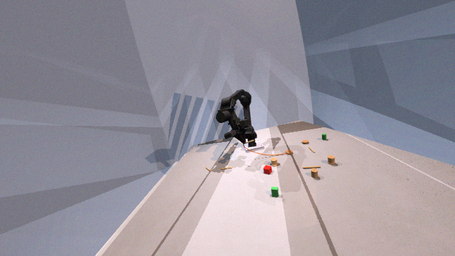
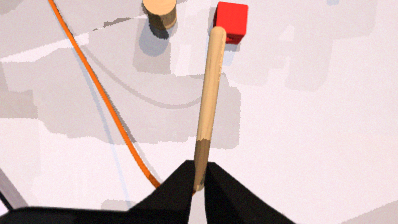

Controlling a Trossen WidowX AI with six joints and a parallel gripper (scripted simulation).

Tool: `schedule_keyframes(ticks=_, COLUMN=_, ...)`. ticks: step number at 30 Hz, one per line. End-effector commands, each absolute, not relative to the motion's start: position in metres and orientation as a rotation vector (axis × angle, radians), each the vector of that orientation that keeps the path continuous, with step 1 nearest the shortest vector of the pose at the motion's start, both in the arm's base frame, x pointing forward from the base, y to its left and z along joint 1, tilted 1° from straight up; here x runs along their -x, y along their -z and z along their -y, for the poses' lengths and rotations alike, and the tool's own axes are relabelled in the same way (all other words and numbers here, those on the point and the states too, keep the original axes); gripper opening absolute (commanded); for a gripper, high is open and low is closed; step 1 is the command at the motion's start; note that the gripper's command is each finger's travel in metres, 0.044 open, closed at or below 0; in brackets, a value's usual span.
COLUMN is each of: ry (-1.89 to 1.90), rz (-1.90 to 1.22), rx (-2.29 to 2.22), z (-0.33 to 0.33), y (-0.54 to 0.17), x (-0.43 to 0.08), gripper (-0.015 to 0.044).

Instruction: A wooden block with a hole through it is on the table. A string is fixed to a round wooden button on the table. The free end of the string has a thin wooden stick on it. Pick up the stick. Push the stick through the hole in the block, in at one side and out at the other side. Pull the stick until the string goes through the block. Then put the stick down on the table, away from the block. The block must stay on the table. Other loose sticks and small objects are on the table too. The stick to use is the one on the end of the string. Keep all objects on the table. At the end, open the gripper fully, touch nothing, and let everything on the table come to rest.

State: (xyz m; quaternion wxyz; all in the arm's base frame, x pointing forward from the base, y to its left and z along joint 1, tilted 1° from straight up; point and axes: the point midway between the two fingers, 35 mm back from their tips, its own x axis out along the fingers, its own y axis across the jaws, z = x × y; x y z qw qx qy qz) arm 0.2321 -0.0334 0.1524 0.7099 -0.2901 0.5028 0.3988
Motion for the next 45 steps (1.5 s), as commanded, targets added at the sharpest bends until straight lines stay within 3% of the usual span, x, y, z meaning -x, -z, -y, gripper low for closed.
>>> schedule_keyframes(ticks=1, ry=-0.881, rz=-1.12, rx=0.642, z=0.033, y=-0.152, x=-0.232, gripper=0.0)
schedule_keyframes(ticks=45, ry=-0.856, rz=-1.308, rx=0.738, z=0.012, y=-0.098, x=-0.237, gripper=0.0)
